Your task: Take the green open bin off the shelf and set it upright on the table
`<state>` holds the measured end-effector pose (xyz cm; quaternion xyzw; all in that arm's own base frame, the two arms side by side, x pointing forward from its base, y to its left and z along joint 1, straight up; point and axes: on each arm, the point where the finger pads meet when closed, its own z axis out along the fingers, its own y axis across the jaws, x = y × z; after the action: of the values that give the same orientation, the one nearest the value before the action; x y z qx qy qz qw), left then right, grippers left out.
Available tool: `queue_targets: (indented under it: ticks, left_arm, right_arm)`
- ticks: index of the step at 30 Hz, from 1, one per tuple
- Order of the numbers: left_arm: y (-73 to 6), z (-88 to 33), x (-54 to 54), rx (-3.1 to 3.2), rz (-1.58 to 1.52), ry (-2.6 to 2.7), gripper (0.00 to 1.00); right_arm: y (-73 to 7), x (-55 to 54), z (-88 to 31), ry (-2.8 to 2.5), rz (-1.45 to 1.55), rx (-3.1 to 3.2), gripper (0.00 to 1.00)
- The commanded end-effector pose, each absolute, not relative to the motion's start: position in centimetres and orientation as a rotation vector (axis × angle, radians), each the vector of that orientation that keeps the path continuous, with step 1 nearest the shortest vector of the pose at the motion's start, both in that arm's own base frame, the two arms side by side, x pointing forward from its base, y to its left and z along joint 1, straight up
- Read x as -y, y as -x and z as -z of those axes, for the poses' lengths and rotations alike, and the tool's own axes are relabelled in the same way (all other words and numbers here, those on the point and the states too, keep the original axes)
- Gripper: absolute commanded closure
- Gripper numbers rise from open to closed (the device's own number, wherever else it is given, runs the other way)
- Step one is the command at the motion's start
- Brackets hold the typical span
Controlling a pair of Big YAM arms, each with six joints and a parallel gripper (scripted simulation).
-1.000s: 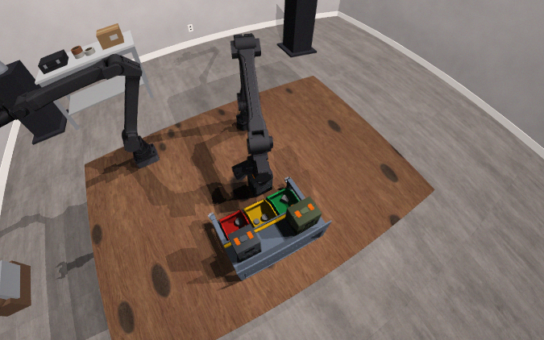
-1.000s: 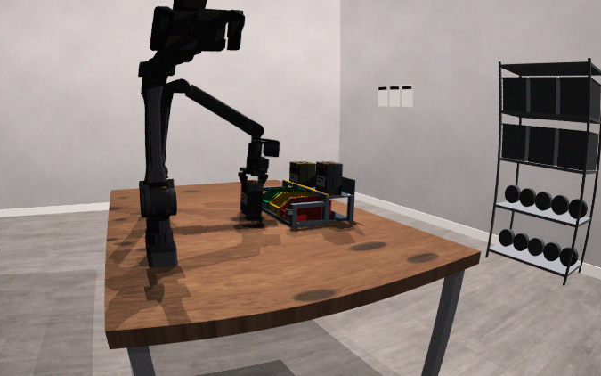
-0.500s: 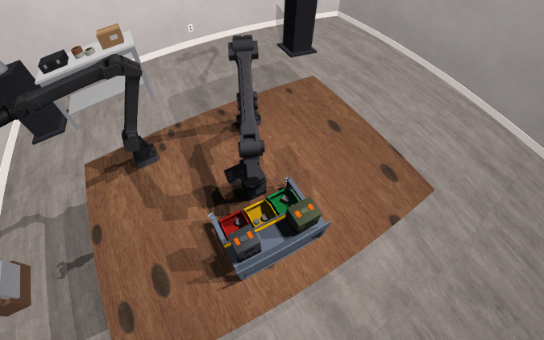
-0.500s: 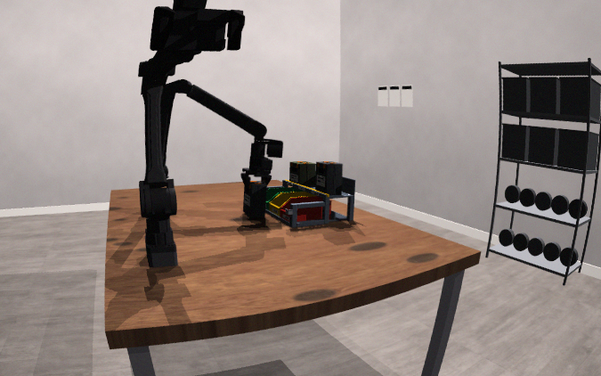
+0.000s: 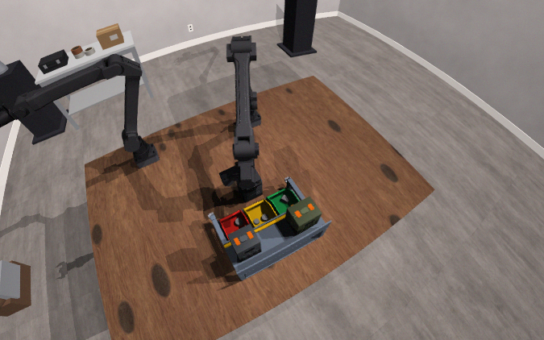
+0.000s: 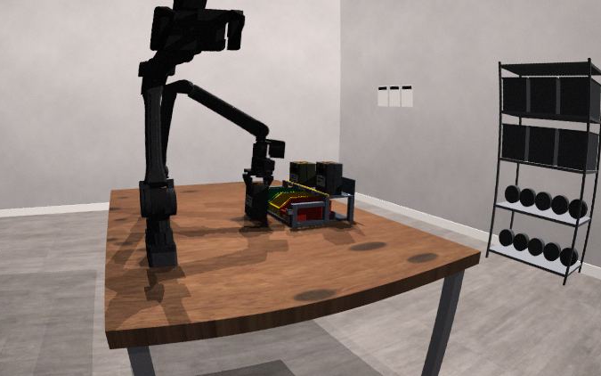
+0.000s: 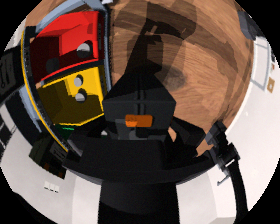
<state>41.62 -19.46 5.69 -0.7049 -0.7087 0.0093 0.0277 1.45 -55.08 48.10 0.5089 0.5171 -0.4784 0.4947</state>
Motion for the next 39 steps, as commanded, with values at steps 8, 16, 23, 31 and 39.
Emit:
queue_targets:
  ticks: [8,16,23,31,39]
  left_arm:
    - [-45.1,-10.5,22.3,2.267,0.031,2.249,1.0]
    - [-45.2,-10.5,22.3,2.264,0.032,2.254,1.0]
    - [-45.8,-11.2,22.8,2.272,0.04,2.272,1.0]
    - [-46.8,-12.3,23.0,2.3,0.059,2.293,1.0]
    - [-46.9,-12.5,23.1,2.302,0.062,2.297,1.0]
  right_arm:
    - [-0.9,54.5,-50.1,-1.196,1.196,-1.217,0.0]
    - [-0.9,54.5,-50.1,-1.196,1.196,-1.217,0.0]
    - [-0.9,54.5,-50.1,-1.196,1.196,-1.217,0.0]
    - [-0.9,54.5,-50.1,-1.196,1.196,-1.217,0.0]
    - [-0.9,54.5,-50.1,-1.196,1.196,-1.217,0.0]
